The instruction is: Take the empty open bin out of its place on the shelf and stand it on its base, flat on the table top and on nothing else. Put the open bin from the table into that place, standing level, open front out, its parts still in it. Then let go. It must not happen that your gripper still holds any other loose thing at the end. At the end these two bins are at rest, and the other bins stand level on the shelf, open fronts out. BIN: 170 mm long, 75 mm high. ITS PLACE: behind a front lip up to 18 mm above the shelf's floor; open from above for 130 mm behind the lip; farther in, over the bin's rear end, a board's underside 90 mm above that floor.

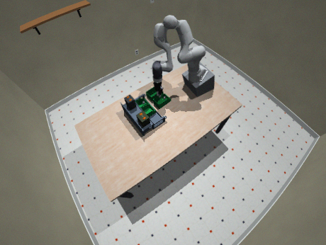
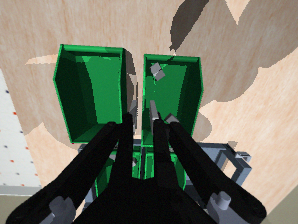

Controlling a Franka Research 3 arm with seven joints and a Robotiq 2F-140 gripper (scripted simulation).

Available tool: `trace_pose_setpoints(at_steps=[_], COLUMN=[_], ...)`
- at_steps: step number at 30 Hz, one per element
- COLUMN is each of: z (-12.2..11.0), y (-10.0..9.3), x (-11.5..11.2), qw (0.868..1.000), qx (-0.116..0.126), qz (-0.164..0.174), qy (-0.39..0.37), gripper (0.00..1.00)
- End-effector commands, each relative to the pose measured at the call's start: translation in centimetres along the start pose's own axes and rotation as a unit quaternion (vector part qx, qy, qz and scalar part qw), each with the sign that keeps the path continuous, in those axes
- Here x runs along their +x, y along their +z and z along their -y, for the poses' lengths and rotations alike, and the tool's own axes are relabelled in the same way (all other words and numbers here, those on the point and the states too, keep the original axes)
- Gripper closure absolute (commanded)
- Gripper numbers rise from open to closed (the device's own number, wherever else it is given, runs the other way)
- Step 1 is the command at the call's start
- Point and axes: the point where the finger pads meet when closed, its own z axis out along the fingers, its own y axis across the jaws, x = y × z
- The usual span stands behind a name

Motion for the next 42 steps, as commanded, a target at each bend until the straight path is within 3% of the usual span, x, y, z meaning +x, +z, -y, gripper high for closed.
trace_pose_setpoints(at_steps=[1,17,36,37,42], z=[0.0,0.0,0.0,0.0,0.0], y=[0.5,2.1,2.3,2.3,2.3], x=[-0.3,-0.3,-0.3,-0.3,-0.3], qw=[1.0,1.0,1.0,1.0,1.0], qx=[0.001,0.001,0.001,0.001,0.001], qz=[0.005,0.005,0.005,0.005,0.005], qy=[0.012,0.012,0.012,0.012,0.012], gripper=[0.85,0.85,0.85,1.0,1.0])
